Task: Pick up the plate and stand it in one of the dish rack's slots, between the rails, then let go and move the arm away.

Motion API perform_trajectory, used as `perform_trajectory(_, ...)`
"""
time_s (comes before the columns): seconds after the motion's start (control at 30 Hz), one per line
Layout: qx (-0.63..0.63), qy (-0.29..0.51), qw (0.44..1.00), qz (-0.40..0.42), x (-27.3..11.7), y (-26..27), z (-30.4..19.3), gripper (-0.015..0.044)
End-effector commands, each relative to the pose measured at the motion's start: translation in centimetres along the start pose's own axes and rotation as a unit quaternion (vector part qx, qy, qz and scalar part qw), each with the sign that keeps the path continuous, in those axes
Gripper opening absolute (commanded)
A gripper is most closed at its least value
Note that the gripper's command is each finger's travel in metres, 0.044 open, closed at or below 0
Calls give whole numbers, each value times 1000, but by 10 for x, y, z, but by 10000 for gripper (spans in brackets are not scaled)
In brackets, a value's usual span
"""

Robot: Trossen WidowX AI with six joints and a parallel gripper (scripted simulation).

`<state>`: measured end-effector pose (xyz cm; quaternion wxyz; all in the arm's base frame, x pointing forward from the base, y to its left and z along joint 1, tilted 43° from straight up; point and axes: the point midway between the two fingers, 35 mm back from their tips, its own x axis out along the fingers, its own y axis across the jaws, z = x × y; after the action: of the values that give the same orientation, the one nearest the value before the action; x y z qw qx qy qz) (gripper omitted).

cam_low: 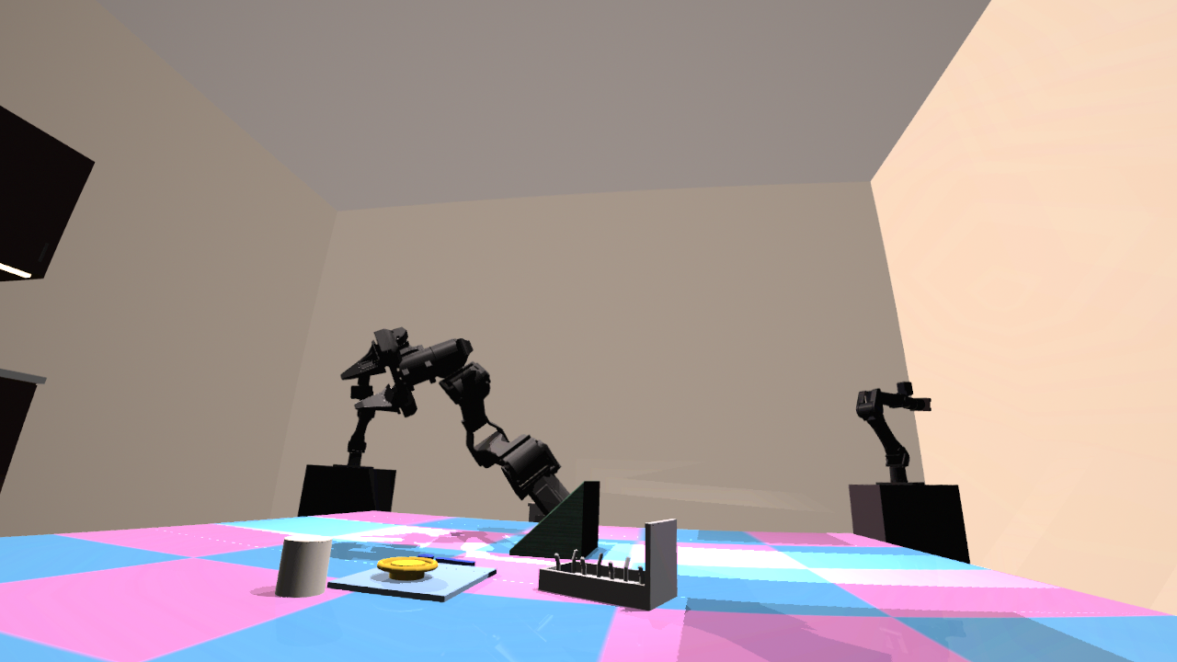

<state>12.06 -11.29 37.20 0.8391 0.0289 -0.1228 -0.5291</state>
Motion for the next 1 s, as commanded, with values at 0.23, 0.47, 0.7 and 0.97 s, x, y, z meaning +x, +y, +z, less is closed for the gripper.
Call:
perform_trajectory(0.23,-75,-7,997,28,6,43,0,400)
perform_trajectory(0.47,-155,-1,986,65,11,90,-12,400)
perform_trajectory(0.7,-233,17,966,108,15,133,-35,400)
perform_trajectory(0.97,-315,51,933,165,15,178,-72,400)
